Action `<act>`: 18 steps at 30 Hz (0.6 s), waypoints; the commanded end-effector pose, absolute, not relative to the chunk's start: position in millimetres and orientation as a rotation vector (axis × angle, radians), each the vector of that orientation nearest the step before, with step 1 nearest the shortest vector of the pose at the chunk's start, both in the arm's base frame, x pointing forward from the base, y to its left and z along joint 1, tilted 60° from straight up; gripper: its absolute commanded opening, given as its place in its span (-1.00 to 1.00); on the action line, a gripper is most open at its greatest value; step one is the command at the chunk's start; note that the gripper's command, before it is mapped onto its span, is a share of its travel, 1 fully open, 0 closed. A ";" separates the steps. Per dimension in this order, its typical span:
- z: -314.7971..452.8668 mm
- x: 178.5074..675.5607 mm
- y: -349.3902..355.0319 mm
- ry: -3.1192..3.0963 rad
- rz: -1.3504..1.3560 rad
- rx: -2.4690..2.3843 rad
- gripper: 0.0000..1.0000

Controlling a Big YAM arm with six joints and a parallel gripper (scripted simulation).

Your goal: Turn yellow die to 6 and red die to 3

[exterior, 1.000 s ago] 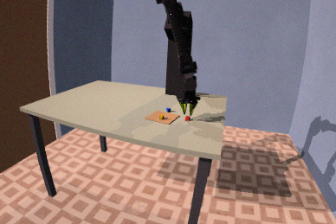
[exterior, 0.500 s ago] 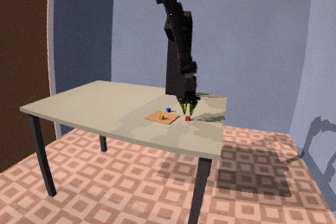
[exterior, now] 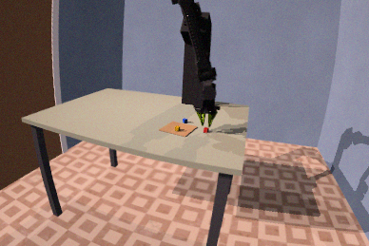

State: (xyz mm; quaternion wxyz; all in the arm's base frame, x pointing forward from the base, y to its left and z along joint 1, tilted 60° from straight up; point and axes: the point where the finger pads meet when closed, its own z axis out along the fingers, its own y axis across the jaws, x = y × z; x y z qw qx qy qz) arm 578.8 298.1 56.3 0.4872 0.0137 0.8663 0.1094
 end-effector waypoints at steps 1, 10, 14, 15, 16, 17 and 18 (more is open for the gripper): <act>38.5 573.6 288.8 2.130 0.245 0.026 -0.32; 38.0 573.2 288.4 2.129 0.245 0.026 -0.32; 36.6 572.4 287.6 2.129 0.245 0.027 -0.32; 36.5 572.4 287.5 2.129 0.245 0.027 -0.32; 36.8 572.8 287.7 2.127 0.246 0.027 -0.32; 37.0 573.1 287.9 2.126 0.246 0.027 -0.32; 36.9 572.9 288.0 2.126 0.247 0.027 -0.32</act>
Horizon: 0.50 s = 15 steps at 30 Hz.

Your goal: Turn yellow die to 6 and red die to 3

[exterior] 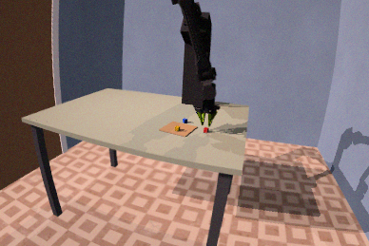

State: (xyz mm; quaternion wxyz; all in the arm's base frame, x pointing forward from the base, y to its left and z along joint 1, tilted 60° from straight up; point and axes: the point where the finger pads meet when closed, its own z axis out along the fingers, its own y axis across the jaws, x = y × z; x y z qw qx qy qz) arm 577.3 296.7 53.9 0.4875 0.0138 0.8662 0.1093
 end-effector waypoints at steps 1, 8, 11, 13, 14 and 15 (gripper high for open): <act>36.2 572.4 287.8 2.128 0.246 0.027 -0.32; 36.5 572.7 287.7 2.127 0.245 0.027 -0.32; 36.5 572.7 287.7 2.127 0.245 0.027 -0.32; 36.5 572.7 287.7 2.127 0.245 0.027 -0.32; 36.5 572.7 287.7 2.127 0.245 0.027 -0.32; 36.5 572.7 287.7 2.127 0.245 0.027 -0.32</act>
